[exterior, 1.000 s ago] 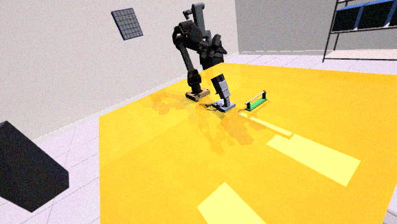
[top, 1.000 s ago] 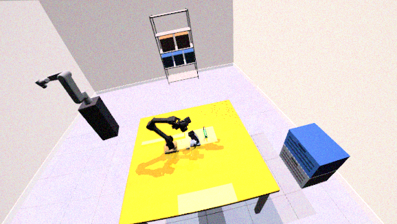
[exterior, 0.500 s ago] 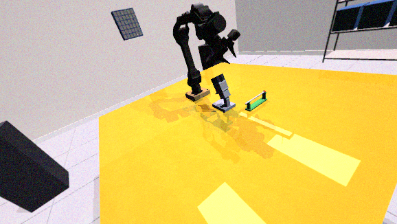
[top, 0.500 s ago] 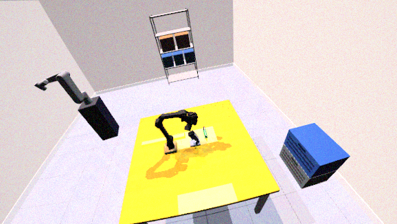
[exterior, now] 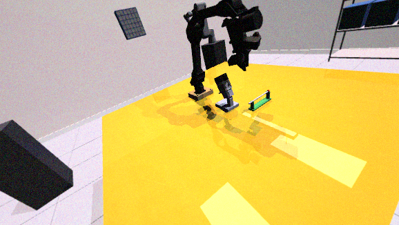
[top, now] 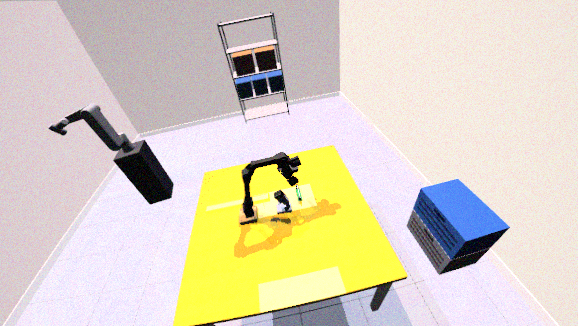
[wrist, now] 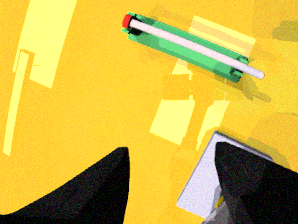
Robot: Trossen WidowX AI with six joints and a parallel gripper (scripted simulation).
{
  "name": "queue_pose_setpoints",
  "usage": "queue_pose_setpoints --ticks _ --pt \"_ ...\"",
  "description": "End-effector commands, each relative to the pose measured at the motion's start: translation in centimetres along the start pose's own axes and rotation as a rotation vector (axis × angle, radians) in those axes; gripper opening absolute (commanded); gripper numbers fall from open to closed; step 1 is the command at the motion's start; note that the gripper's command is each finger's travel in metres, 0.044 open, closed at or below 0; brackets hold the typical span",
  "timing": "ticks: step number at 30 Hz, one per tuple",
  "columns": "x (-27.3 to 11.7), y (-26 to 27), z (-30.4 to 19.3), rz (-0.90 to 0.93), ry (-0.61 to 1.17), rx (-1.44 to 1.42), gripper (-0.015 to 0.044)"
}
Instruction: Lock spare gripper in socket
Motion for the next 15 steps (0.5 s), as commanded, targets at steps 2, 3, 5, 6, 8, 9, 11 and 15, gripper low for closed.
queue_pose_setpoints --ticks 2,3,5,6,8,9,11,15 --pt "4.7 -0.9 5.5 -0.151 0.315 -0.919 0.0180" --pt "5.1 -0.9 5.9 -0.154 0.342 -0.985 0.0180" --pt "5.4 -1.0 6.1 -0.156 0.363 -1.033 0.0180" --pt "5.4 -1.0 6.1 -0.156 0.363 -1.033 0.0180" --pt "5.4 -0.9 6.1 -0.156 0.363 -1.033 0.0180" --pt "5.4 -0.7 6.1 -0.156 0.363 -1.033 0.0180" --pt "5.4 -0.7 6.1 -0.156 0.363 -1.033 0.0180" --pt "5.4 -0.7 6.1 -0.156 0.363 -1.033 0.0180"
Point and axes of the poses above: the point midway between the two fingers, 35 mm back from their tips, its own x axis out along the fingers, its own y axis across the jaws, z = x × y, the point moved 2 cm from there along -x, back along the fingers, and after that the axes turned 4 degrees about -x, right-handed, at the moved point
